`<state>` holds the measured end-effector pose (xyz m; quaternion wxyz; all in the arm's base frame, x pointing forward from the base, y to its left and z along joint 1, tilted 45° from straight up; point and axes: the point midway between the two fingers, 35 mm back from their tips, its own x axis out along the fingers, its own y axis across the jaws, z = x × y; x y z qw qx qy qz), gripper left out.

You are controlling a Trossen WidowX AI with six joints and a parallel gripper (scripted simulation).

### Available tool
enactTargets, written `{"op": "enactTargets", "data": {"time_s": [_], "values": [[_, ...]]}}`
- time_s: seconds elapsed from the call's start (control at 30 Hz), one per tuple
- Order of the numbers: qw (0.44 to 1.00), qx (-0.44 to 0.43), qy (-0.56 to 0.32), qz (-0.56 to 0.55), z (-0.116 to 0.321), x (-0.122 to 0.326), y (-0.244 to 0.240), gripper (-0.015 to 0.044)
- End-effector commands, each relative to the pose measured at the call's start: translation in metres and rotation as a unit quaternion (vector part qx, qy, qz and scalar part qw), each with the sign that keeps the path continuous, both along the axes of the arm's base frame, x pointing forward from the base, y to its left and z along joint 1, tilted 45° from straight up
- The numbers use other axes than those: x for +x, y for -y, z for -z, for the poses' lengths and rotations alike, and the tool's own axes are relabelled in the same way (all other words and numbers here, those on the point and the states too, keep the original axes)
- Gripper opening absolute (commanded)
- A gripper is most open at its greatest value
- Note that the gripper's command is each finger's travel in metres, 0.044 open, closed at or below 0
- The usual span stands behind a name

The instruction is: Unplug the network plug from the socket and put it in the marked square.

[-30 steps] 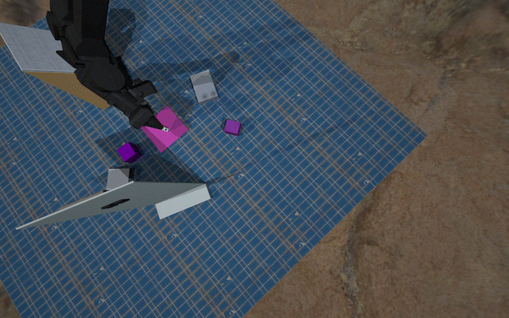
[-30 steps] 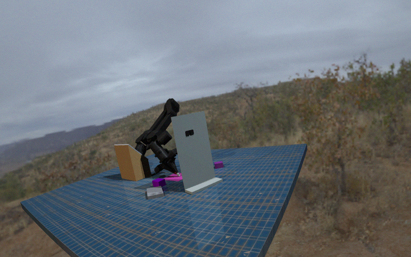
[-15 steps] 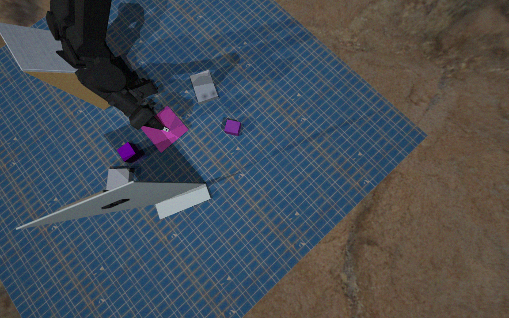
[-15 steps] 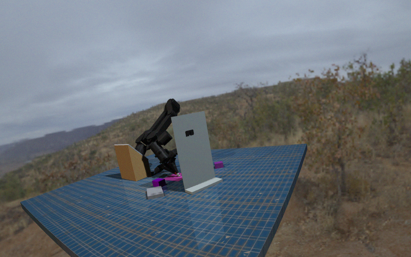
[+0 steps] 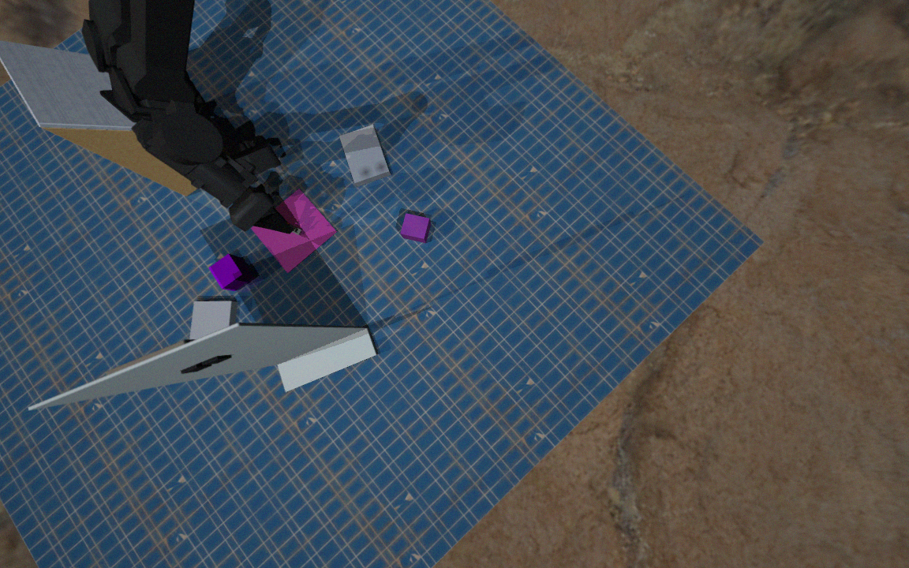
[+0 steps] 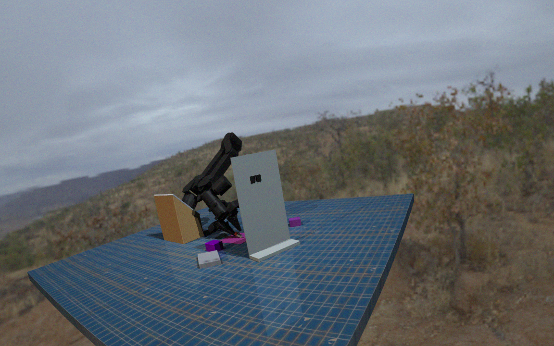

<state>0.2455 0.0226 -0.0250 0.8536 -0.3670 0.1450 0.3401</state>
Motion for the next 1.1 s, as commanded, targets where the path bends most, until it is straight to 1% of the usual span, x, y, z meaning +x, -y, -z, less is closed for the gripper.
{"op": "enactTargets", "data": {"time_s": [0.0, 1.07], "values": [[1.0, -0.001, 0.001, -0.001, -0.001, -0.001, 0.001, 0.0156], [1.0, -0.002, -0.001, -0.001, -0.009, -0.012, 0.01, 0.0156]]}}
